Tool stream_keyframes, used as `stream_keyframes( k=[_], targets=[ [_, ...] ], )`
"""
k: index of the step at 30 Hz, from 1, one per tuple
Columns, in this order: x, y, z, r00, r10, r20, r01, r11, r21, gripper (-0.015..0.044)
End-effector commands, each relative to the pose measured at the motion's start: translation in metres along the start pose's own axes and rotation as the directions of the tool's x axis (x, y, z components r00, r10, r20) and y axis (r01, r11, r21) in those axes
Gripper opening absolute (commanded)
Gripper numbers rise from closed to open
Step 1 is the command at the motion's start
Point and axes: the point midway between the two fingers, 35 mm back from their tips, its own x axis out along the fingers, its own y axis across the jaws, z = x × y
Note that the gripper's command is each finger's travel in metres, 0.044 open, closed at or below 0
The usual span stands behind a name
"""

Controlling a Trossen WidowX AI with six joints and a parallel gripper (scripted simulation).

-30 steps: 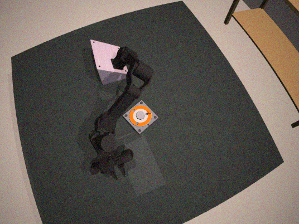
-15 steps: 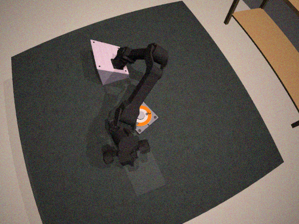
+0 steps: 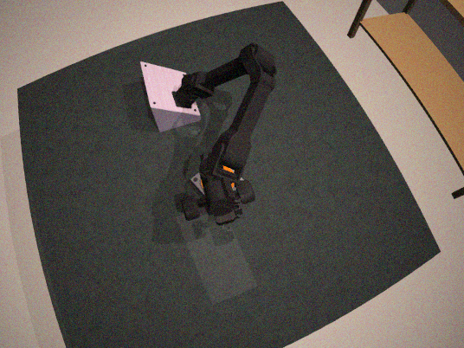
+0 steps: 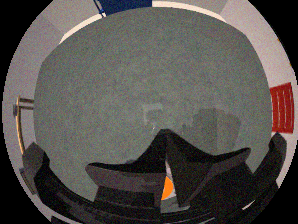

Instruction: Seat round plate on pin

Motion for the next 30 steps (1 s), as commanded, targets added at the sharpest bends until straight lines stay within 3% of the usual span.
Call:
stream_keyframes(
  k=[1,9,18,30],
  targets=[
    [-0.025,0.039,-0.059,0.979,-0.017,-0.202,0.007,0.999,-0.050,0.0000],
    [-0.055,0.077,-0.113,0.928,-0.008,-0.374,-0.027,0.996,-0.088,0.0000],
    [-0.057,0.078,-0.116,0.924,-0.008,-0.381,-0.029,0.996,-0.089,0.0000],
    [-0.015,0.078,-0.134,0.925,-0.006,-0.381,-0.030,0.996,-0.089,0.0000]
  ],
)
